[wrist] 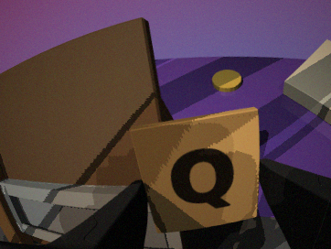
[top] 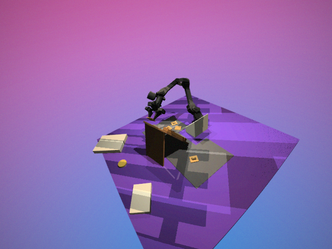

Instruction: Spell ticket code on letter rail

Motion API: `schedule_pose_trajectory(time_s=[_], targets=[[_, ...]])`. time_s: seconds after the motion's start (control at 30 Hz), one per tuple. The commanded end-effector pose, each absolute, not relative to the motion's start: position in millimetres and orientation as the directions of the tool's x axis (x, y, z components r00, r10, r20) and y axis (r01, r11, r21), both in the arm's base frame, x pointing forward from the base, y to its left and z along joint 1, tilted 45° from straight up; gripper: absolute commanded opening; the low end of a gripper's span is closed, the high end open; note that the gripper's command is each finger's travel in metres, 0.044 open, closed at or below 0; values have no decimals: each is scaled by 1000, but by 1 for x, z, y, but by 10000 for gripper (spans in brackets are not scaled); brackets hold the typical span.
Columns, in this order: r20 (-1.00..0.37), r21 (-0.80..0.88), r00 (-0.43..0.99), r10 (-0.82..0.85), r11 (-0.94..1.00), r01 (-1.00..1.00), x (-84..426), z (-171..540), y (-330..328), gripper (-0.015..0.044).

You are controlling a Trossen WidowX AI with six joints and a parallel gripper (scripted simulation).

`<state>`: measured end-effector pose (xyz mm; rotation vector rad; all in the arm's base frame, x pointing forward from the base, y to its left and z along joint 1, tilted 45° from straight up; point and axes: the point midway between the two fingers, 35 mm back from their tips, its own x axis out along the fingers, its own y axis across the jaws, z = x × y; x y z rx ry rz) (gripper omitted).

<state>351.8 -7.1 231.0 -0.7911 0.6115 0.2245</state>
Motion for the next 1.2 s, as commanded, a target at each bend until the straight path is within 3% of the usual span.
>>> schedule_pose_trajectory(time_s=[0.0, 0.3, 1.17], targets=[[-565, -635, 820, -96, 685, -357, 344, 241, -33, 0], [-518, -699, 826, -222, 666, -260, 325, 258, -80, 0], [-516, -701, 827, -225, 665, -256, 365, 234, -92, 0]])
